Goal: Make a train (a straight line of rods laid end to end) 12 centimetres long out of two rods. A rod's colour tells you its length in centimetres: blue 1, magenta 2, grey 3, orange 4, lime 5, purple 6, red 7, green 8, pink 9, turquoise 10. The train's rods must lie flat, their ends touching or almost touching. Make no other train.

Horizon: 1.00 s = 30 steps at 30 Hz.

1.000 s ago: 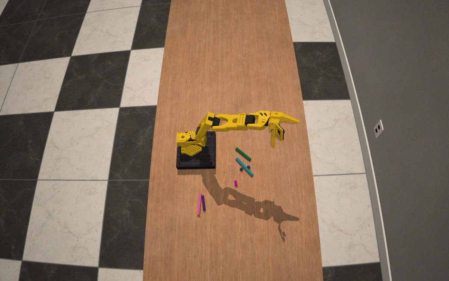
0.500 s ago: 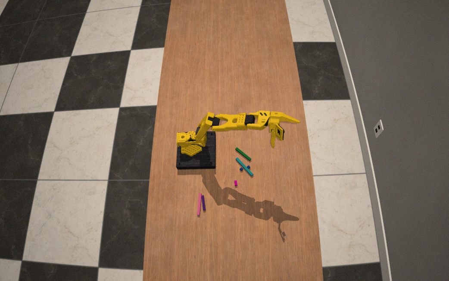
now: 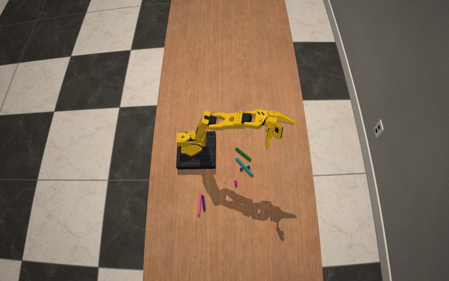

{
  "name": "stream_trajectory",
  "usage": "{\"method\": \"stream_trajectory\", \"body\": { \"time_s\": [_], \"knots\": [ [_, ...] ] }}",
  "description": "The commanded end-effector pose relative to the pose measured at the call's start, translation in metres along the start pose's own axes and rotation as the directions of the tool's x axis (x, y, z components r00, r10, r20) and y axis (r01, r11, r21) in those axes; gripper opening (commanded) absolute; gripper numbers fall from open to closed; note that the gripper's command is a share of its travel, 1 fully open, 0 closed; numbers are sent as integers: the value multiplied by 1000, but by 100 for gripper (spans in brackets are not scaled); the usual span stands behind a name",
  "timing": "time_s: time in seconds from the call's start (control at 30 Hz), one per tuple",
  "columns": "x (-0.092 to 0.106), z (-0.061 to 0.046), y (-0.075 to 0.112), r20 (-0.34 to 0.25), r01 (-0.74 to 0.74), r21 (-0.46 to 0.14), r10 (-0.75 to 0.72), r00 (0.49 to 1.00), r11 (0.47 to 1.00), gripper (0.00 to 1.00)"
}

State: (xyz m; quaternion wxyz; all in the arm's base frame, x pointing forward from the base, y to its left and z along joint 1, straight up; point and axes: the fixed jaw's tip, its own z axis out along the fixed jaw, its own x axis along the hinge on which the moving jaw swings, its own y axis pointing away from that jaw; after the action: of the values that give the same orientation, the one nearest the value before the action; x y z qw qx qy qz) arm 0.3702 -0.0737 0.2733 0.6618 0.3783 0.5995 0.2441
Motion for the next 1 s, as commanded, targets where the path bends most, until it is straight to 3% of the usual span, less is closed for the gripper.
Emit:
{"method": "stream_trajectory", "body": {
  "time_s": [0.0, 0.4, 0.5, 0.97],
  "knots": [
    [1, -3, -1, -14, 24, 17, -24, 1000, 1000, 100],
    [9, -16, -11, -95, 140, 94, -131, 987, 986, 100],
    [8, -14, -9, -85, 128, 86, -121, 989, 988, 100],
    [17, -31, -20, -190, 264, 147, -235, 953, 953, 100]
  ]
}}
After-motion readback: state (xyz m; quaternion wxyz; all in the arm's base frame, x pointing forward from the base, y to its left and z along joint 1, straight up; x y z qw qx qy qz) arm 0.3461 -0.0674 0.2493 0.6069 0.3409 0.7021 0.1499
